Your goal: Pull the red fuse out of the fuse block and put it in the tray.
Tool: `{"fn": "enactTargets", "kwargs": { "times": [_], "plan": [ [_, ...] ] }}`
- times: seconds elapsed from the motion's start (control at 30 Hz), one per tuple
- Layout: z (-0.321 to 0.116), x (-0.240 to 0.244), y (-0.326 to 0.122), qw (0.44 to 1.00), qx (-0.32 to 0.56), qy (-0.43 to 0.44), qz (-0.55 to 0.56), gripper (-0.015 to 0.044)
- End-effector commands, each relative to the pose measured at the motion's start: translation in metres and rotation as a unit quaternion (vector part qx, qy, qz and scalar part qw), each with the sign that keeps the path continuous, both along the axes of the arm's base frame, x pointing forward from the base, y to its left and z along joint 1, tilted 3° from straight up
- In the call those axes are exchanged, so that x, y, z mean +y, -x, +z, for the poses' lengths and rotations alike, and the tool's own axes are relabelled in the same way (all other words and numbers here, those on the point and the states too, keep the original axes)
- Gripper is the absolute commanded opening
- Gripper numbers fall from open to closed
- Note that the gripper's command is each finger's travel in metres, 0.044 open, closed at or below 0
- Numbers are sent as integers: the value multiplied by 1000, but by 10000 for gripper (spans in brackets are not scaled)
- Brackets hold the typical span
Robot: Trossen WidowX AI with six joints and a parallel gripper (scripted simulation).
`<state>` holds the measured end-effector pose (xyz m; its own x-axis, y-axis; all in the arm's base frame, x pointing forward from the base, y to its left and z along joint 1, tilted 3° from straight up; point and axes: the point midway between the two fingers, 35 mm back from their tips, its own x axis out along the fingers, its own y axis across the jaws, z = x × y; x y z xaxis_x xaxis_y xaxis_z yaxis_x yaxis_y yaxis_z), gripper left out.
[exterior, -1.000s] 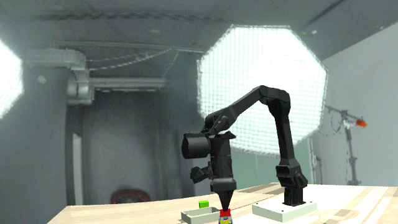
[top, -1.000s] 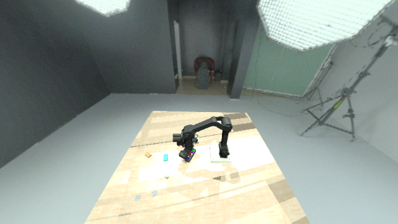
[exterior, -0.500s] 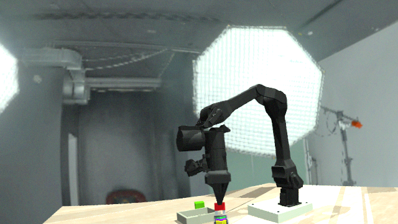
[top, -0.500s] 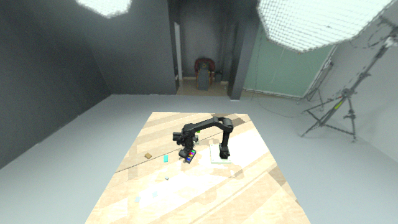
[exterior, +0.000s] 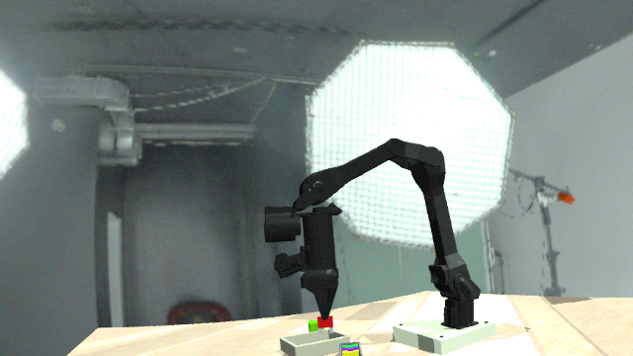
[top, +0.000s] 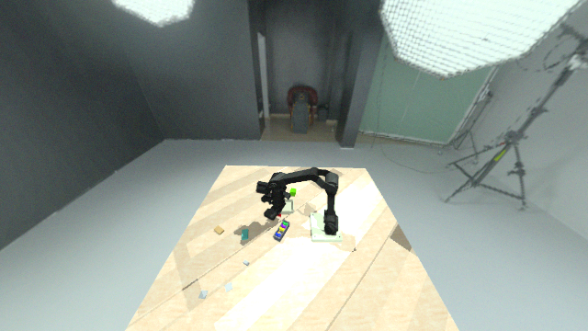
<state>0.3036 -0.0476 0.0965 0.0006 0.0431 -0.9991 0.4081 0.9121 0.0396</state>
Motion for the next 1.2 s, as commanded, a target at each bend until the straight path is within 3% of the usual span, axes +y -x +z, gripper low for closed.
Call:
{"fn": "enactTargets", "kwargs": {
  "times": [0.0,0.6,1.17],
  "plan": [
    [0,-21,-1,1000,1,3,1,0],
    [-5,-123,15,1000,2,6,1,0],
    [-25,-126,16,1000,2,6,1,0]
  ]
}}
